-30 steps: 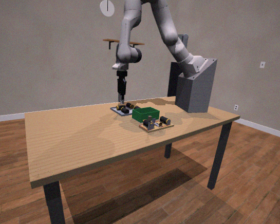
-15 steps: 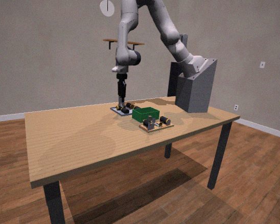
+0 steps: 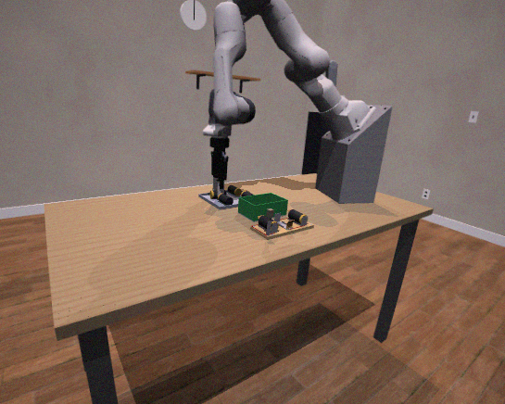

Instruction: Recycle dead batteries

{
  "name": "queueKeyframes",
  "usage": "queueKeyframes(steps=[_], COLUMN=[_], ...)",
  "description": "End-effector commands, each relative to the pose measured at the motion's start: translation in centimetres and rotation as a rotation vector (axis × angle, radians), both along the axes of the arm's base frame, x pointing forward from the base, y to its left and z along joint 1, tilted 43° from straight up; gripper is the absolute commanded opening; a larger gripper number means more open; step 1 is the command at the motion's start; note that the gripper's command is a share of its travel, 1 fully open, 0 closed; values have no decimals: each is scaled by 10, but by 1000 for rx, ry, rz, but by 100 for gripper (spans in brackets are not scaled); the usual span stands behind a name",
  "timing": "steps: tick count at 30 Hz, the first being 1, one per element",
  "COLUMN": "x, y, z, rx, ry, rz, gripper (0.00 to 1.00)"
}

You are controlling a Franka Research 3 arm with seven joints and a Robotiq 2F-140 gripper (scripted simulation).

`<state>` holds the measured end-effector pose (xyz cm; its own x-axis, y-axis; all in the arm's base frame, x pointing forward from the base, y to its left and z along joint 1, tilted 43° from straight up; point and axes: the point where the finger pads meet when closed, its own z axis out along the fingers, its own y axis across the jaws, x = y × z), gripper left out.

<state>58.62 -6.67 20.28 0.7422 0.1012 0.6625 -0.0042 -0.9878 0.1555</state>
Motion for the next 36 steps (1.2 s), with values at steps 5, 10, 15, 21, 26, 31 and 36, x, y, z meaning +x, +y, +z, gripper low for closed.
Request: queueKeyframes(steps=[5, 10, 15, 21, 26, 31, 36], x=[6, 6, 6, 6, 6, 6, 6], y=[-2, -2, -2, -2, -2, -2, -2], z=[-4, -4, -4, -4, -4, -4, -4], rx=[15, 15, 15, 15, 15, 15, 15], ry=[-9, -9, -9, -9, -9, -9, -9], rz=[-24, -24, -24, -24, -24, -24, -24], gripper=[29, 29, 16, 16, 16, 16, 16])
